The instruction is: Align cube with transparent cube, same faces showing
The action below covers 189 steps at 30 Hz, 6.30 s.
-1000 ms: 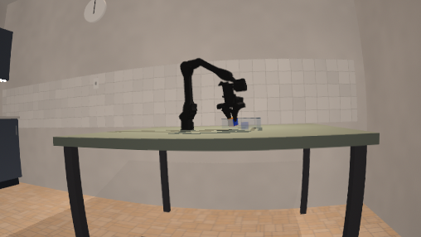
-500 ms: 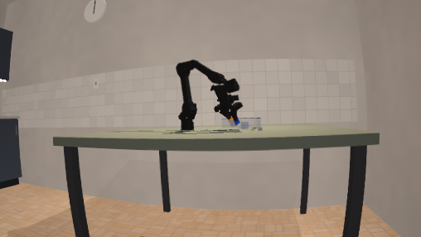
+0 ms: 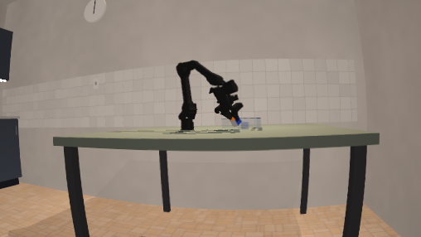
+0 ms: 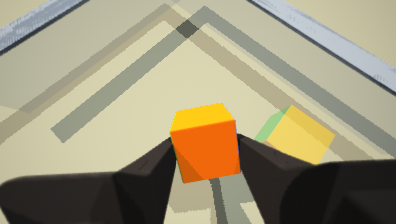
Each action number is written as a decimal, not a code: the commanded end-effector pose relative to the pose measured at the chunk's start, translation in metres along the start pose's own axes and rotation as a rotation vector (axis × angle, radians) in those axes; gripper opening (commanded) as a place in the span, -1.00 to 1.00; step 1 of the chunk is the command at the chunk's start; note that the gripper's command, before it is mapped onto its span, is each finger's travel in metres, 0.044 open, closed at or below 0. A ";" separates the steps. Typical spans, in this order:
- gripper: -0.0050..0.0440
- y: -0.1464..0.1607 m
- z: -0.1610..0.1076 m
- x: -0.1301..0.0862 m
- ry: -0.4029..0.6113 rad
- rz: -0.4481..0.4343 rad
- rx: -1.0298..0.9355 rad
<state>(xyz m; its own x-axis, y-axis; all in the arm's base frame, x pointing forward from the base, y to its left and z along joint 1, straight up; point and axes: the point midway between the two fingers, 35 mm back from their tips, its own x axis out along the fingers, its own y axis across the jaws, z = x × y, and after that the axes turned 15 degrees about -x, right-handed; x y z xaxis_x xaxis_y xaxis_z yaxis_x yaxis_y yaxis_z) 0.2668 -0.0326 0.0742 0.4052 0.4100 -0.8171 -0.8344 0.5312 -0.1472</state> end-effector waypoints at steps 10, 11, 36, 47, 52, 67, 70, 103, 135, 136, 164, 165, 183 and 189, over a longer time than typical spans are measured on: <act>-0.80 0.002 -0.011 0.015 -0.307 -0.085 -0.003; -0.80 0.002 -0.012 0.015 -0.337 -0.096 -0.005; -0.80 0.005 -0.014 0.013 -0.429 -0.132 -0.012; -0.80 0.005 -0.013 0.013 -0.429 -0.131 -0.012; -0.80 0.005 -0.014 0.014 -0.422 -0.130 -0.010; -0.40 0.005 -0.015 0.015 -0.418 -0.131 -0.011; -0.11 0.005 -0.015 0.015 -0.418 -0.131 -0.011; 1.00 0.005 -0.015 0.015 -0.418 -0.131 -0.011; 1.00 0.000 -0.013 0.010 -0.362 -0.113 -0.006; 1.00 -0.003 -0.011 0.006 -0.317 -0.100 -0.004; 1.00 0.000 0.010 -0.055 0.085 0.000 -0.012; 1.00 0.000 0.010 -0.055 0.085 0.000 -0.012; 0.71 0.000 0.011 -0.052 0.121 0.029 -0.122; 0.35 0.000 0.018 -0.037 0.282 0.229 -0.694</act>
<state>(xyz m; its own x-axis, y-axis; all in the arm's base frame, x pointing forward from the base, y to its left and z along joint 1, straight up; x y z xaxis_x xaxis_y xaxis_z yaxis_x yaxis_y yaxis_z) 0.2520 -0.0378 0.1096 0.1980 0.2594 -0.9453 -0.9802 0.0520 -0.1911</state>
